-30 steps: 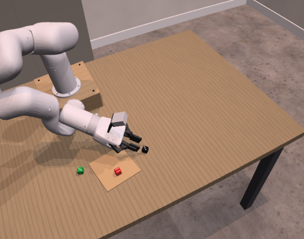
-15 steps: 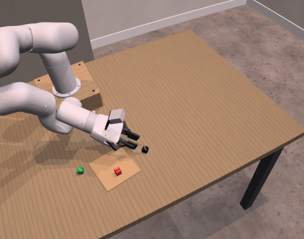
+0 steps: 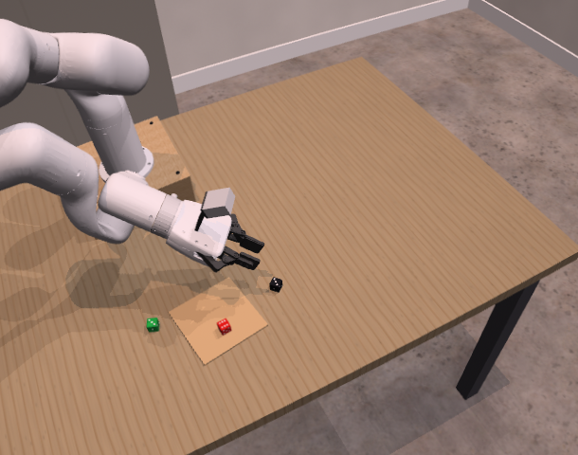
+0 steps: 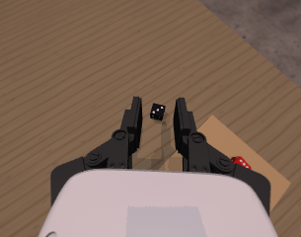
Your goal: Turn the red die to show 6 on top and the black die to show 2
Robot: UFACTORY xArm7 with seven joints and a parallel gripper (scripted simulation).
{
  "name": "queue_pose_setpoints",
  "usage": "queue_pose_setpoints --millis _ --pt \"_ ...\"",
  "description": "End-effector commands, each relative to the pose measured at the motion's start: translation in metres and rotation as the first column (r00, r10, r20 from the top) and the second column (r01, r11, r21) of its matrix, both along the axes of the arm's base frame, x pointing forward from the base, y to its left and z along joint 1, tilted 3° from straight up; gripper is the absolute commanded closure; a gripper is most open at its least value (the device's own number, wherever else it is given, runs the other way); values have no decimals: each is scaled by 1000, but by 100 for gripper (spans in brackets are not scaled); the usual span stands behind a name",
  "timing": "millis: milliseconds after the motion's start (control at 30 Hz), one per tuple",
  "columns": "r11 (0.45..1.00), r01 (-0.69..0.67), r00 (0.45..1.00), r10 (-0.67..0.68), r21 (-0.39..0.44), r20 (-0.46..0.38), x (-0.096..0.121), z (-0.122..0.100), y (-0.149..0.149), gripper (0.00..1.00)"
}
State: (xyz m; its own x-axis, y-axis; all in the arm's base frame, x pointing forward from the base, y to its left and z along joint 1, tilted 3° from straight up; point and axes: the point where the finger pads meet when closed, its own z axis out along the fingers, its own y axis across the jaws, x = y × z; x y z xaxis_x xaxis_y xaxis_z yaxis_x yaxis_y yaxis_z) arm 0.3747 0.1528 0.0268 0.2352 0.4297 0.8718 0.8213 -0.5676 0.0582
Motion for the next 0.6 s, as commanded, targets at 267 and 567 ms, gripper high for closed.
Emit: queue_pose_setpoints --millis 267,567 --pt "1000 -2 1000 1 -24 -18 1 7 2 64" --pt "973 -6 987 -32 -230 -159 8 14 15 64"
